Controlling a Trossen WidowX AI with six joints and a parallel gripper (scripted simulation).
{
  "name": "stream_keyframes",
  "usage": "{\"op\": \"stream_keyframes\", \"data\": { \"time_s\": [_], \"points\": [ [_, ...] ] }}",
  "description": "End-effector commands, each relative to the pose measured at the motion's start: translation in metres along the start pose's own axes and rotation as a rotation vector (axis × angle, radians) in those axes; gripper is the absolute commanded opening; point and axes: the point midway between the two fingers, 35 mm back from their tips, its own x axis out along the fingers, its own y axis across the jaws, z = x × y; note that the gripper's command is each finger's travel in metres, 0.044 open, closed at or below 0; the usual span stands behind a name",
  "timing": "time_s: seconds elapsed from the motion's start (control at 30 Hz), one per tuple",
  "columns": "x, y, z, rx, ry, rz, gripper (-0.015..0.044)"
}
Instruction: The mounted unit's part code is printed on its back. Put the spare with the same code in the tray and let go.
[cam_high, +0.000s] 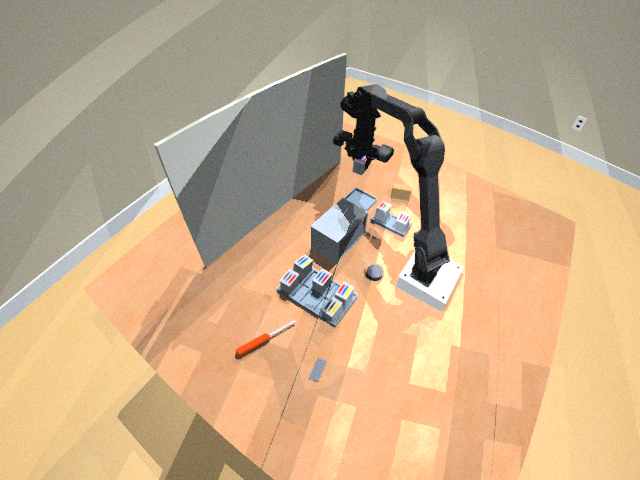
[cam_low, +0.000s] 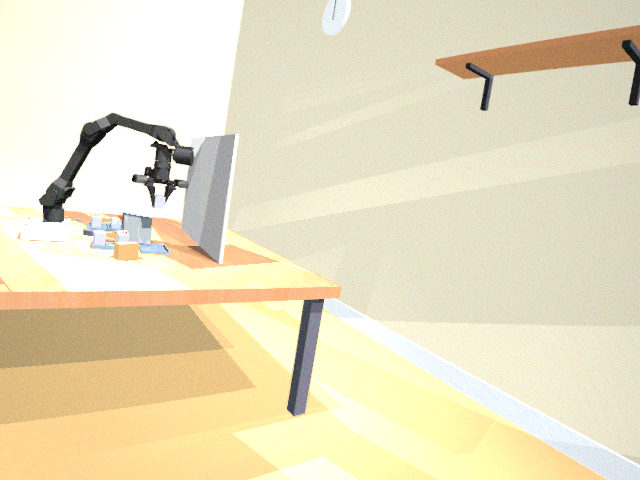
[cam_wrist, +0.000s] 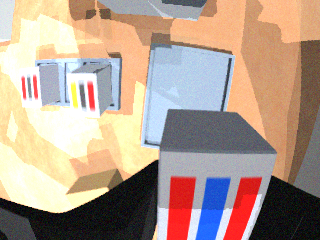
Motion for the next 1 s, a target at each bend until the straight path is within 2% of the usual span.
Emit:
{"op": "stream_keyframes", "data": {
  "time_s": [0.0,0.97],
  "points": [
    [0.003,-0.001,-0.001,-0.003,0.003,-0.001,0.0000],
    [0.026,-0.005,-0.003,-0.003,0.003,-0.002,0.0000]
  ]
}}
